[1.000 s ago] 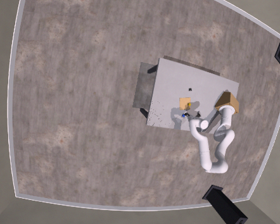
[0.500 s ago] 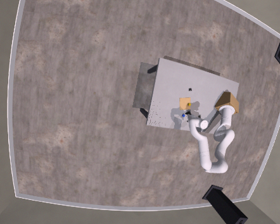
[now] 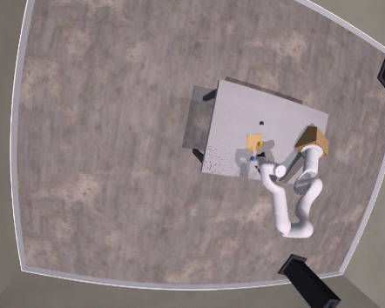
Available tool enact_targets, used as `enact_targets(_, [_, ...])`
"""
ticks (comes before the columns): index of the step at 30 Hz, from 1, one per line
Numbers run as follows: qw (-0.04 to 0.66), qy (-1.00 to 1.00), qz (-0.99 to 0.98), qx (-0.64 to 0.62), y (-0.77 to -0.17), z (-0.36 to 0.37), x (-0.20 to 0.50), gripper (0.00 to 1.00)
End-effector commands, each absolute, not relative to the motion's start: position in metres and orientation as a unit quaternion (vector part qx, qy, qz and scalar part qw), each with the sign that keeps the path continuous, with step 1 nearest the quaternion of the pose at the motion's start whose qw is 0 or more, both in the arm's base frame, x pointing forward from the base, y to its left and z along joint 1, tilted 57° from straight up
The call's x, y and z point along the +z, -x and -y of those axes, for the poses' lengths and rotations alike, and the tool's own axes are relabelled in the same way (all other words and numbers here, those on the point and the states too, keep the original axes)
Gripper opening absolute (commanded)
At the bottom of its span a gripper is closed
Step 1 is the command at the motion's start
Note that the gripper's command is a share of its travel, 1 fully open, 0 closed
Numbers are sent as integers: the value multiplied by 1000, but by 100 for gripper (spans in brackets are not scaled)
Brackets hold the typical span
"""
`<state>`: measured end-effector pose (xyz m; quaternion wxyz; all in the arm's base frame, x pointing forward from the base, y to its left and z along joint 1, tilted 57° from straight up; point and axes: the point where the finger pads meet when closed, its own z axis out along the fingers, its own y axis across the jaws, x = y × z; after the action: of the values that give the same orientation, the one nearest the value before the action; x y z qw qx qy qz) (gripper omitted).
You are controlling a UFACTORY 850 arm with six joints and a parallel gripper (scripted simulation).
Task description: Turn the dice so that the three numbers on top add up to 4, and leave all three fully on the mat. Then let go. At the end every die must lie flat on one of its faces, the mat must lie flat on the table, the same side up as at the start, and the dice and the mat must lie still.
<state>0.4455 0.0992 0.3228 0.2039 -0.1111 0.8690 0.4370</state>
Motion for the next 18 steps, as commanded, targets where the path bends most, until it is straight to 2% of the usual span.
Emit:
enact_targets(1, [174,60,-876,446,-446,-100,322,100])
enact_targets(10, [160,33,-877,451,-446,-101,322,100])
enact_targets(11, [160,33,-877,451,-446,-101,322,42])
enact_targets(18, [160,33,-877,451,-446,-101,322,42])
